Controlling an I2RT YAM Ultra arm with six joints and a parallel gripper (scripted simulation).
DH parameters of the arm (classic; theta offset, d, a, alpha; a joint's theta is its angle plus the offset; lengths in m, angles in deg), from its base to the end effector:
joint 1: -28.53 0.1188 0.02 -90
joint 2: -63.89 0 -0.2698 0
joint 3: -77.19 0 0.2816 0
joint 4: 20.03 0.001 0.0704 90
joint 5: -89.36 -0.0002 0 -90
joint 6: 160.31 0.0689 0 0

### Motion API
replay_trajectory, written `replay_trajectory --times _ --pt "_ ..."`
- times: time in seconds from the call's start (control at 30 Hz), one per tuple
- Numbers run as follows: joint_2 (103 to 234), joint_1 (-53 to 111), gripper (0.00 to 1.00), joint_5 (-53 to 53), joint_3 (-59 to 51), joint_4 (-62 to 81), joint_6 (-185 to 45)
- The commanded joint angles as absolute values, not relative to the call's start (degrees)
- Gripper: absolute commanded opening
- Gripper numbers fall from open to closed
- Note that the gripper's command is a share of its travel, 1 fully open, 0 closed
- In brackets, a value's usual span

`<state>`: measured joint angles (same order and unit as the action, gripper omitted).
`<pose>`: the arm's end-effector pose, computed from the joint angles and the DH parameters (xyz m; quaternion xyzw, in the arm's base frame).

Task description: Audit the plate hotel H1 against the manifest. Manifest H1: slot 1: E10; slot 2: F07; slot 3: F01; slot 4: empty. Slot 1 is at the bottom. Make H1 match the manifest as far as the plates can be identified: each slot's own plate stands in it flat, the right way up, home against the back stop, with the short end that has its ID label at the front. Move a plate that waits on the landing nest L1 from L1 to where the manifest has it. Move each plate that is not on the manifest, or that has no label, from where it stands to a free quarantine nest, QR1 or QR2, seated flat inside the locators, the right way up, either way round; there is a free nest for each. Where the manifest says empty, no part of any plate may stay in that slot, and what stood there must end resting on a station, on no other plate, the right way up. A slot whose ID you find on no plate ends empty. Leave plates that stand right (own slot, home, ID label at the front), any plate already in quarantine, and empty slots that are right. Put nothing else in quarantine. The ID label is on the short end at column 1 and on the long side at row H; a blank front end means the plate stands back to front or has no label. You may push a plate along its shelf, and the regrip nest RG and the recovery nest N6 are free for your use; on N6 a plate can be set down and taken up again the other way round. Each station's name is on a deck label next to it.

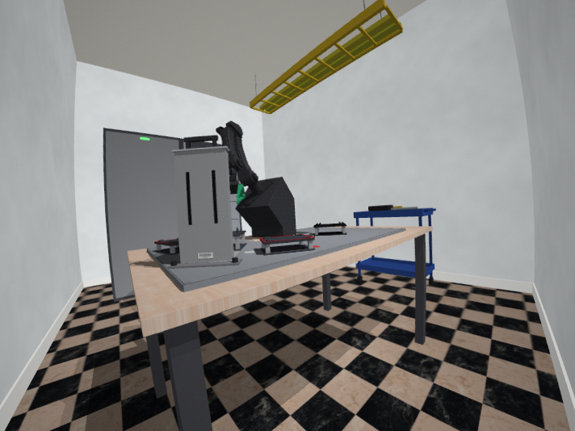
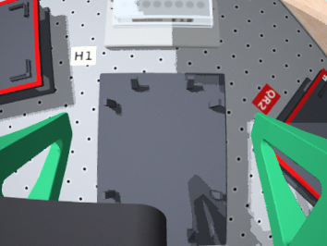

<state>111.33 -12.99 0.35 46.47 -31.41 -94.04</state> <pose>0.1855 -0.1613 0.2233 0.1086 0.7313 -0.3577 0.5706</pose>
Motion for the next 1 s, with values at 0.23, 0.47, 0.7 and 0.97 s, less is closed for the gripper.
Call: replay_trajectory --times 0.23,0.47,0.7,0.97 --pt "116.5 -14.4 1.0 2.7 46.9 -39.5 -94.4" --pt "120.7 -15.4 1.0 3.7 48.5 -44.1 -94.5" --pt "120.3 -14.8 1.0 3.8 47.3 -44.8 -94.4" --pt "122.6 -13.1 1.0 1.9 43.9 -44.1 -94.2"
